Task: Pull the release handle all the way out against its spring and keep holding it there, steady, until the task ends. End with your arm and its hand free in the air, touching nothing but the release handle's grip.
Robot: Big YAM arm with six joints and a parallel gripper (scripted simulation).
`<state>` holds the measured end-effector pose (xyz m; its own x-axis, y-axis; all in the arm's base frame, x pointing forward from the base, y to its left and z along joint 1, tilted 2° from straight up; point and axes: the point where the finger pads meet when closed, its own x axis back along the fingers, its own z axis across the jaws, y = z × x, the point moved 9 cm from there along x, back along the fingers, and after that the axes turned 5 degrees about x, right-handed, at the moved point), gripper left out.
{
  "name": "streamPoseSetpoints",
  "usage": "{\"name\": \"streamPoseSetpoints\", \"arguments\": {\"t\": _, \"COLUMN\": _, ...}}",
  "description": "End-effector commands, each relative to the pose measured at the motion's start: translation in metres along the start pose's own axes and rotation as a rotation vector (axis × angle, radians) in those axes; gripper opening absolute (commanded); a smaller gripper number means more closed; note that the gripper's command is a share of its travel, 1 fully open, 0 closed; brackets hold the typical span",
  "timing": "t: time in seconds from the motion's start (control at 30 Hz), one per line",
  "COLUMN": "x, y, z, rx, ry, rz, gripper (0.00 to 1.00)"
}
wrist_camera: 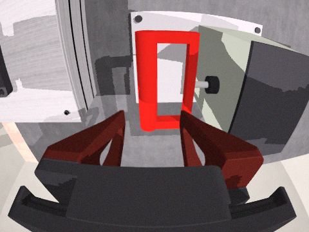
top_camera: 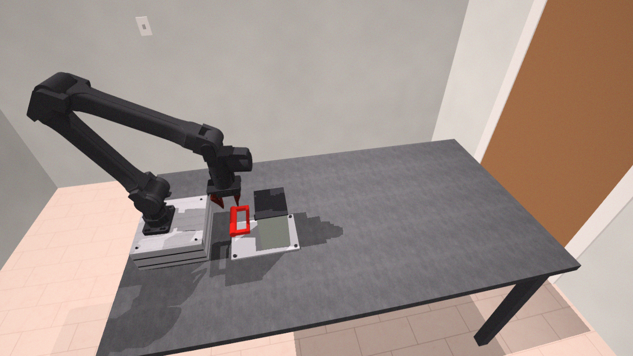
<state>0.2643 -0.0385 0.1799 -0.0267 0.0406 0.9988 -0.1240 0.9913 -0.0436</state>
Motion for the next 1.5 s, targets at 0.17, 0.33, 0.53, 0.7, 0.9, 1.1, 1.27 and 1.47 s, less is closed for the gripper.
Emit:
{"name": "streamPoseSetpoints", "arguments": {"t": 0.17, "x": -0.006, "y": -0.004, "z": -0.011, "rx": 0.011, "ry": -0.023, "rz": 0.005, "gripper": 0.48}}
{"name": "streamPoseSetpoints", "arguments": {"t": 0.33, "x": -0.014, "y": -0.004, "z": -0.012, "rx": 0.011, "ry": -0.023, "rz": 0.005, "gripper": 0.48}}
{"name": "streamPoseSetpoints", "arguments": {"t": 0.53, "x": -0.019, "y": -0.005, "z": -0.012, "rx": 0.011, "ry": -0.023, "rz": 0.005, "gripper": 0.48}}
{"name": "streamPoseSetpoints", "arguments": {"t": 0.7, "x": -0.025, "y": -0.005, "z": -0.012, "rx": 0.011, "ry": -0.023, "rz": 0.005, "gripper": 0.48}}
{"name": "streamPoseSetpoints", "arguments": {"t": 0.9, "x": -0.029, "y": -0.005, "z": -0.012, "rx": 0.011, "ry": -0.023, "rz": 0.005, "gripper": 0.48}}
{"name": "streamPoseSetpoints", "arguments": {"t": 1.1, "x": -0.030, "y": -0.005, "z": -0.012, "rx": 0.011, "ry": -0.023, "rz": 0.005, "gripper": 0.48}}
{"name": "streamPoseSetpoints", "arguments": {"t": 1.27, "x": -0.032, "y": -0.006, "z": -0.011, "rx": 0.012, "ry": -0.017, "rz": 0.003, "gripper": 0.48}}
{"name": "streamPoseSetpoints", "arguments": {"t": 1.47, "x": -0.037, "y": -0.006, "z": -0.008, "rx": 0.013, "ry": -0.006, "rz": 0.000, "gripper": 0.48}}
